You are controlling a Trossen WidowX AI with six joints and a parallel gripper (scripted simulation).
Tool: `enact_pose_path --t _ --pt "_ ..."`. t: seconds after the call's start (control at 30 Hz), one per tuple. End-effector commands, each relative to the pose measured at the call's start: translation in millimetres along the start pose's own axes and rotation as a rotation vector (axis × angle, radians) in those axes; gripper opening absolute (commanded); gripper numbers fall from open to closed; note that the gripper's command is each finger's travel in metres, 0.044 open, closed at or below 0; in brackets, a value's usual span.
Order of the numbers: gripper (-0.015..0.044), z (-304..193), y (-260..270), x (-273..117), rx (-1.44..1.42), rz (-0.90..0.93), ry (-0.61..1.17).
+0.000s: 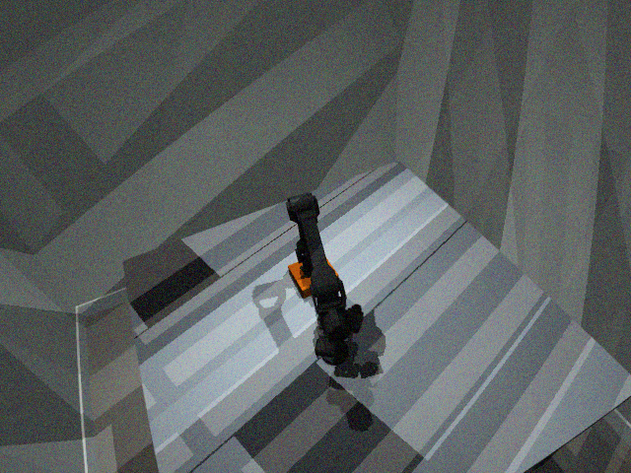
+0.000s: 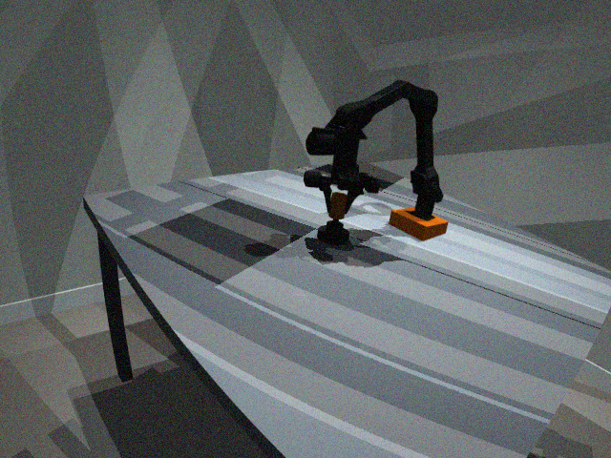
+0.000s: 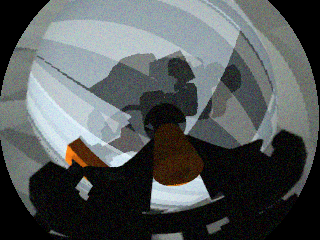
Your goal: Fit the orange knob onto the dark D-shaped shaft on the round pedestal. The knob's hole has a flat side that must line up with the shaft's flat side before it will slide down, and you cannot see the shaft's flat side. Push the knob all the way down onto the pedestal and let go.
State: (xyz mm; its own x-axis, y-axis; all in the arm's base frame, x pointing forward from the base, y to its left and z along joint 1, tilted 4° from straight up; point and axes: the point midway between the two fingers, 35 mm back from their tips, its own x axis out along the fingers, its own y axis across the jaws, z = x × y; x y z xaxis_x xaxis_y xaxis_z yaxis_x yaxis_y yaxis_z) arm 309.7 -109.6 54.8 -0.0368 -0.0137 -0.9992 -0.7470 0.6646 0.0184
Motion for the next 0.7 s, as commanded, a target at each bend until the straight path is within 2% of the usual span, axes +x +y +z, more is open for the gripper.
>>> enact_pose_path --t 0.0,0.67 --pt "0.0000 0.3 -1.5 1.2 -0.015 -0.005 0.000" --pt "0.0000 -0.9 2.1 0.9 -0.015 -0.005 0.000"
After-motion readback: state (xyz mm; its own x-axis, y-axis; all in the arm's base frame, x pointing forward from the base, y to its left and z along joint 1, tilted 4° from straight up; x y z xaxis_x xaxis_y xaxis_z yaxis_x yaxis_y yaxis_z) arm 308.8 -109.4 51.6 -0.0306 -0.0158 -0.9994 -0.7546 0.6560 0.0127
